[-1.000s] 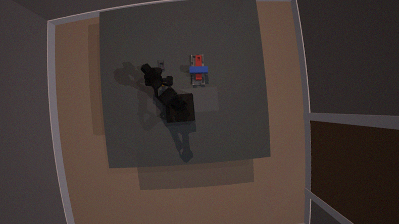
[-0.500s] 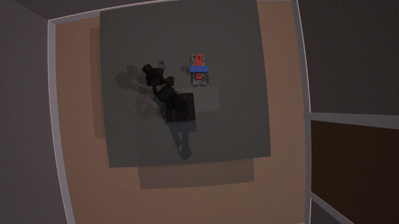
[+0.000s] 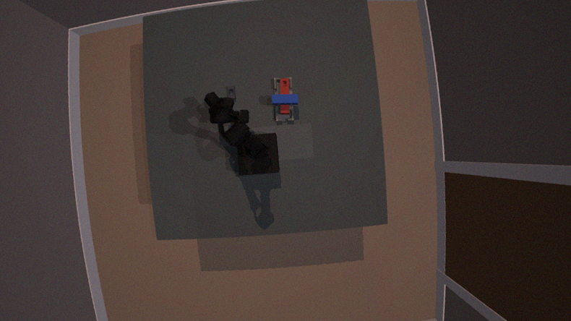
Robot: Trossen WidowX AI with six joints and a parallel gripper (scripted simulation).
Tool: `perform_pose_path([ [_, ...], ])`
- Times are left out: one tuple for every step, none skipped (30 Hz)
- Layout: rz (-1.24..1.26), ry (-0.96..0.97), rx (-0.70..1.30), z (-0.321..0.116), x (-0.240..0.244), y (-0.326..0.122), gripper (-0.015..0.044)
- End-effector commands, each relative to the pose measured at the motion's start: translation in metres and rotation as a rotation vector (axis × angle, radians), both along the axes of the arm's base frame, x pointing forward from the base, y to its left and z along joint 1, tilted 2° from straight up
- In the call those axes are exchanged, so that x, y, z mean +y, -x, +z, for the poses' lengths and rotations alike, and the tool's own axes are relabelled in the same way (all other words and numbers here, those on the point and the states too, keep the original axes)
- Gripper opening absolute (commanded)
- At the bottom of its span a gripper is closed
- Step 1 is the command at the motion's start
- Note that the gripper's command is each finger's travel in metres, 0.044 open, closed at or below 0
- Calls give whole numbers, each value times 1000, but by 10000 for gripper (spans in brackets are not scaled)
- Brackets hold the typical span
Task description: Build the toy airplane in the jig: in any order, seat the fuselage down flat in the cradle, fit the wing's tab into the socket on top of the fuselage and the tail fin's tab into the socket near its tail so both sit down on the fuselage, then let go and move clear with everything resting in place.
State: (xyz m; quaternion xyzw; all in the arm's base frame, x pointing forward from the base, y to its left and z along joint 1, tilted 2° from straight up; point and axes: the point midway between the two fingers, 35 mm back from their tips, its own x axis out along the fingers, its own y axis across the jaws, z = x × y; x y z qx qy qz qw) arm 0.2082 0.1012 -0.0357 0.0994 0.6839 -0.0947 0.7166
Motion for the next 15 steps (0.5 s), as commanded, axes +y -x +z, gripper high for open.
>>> perform_pose_path([
  [0,3,-1,0,0,0,20],
  [0,3,-1,0,0,0,13],
  [0,3,-1,0,0,0,6],
  [0,3,-1,0,0,0,0],
  [0,3,-1,0,0,0,0],
  [0,3,-1,0,0,0,0],
  [-1,3,0,1,0,0,0],
  [-1,4,2,2,0,0,0],
  [-1,5,4,4,0,0,0],
  [-1,6,6,6,0,-1,0],
  [-2,6,7,8,0,-1,0],
  [-2,7,8,11,1,-1,0],
  [-2,7,9,13,1,-2,0],
  [-2,7,10,16,1,-2,0],
  [-2,7,9,19,2,-3,0],
])
